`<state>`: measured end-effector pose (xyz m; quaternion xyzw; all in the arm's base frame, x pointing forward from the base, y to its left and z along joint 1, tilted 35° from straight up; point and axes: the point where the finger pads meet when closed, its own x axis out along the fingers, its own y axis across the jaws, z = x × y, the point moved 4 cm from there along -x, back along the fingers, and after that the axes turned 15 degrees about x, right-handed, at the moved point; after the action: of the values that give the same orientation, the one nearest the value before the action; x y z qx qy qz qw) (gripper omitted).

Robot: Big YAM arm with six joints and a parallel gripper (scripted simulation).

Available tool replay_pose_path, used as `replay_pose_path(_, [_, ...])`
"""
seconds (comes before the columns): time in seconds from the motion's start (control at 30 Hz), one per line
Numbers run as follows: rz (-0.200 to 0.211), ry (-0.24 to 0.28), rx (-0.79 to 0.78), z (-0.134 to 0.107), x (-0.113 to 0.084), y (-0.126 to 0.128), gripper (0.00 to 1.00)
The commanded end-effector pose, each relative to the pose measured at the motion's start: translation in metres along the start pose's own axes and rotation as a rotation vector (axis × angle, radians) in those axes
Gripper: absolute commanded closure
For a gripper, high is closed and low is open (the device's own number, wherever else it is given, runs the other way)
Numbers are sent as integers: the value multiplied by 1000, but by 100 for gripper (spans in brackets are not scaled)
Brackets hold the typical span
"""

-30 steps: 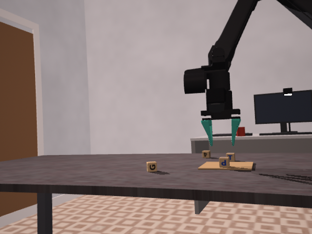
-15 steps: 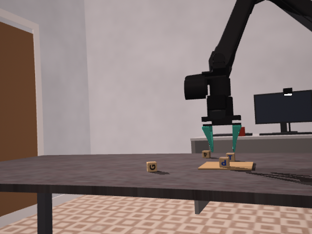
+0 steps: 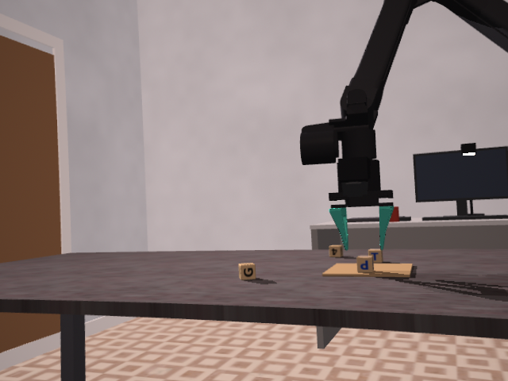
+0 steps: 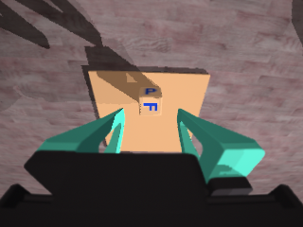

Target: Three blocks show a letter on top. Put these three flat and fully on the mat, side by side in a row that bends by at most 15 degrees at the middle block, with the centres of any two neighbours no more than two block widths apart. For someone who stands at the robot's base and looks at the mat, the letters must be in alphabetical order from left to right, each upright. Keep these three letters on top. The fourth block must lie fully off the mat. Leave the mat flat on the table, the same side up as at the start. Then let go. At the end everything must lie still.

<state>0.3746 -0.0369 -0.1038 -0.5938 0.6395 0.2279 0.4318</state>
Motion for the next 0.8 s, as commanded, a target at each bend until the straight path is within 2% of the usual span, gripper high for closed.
replay_pose_path(0.0, [-9,-8,7,5,4,-10,42])
replay_pose_path(0.77, [-9,-7,9,3,7,-11,42])
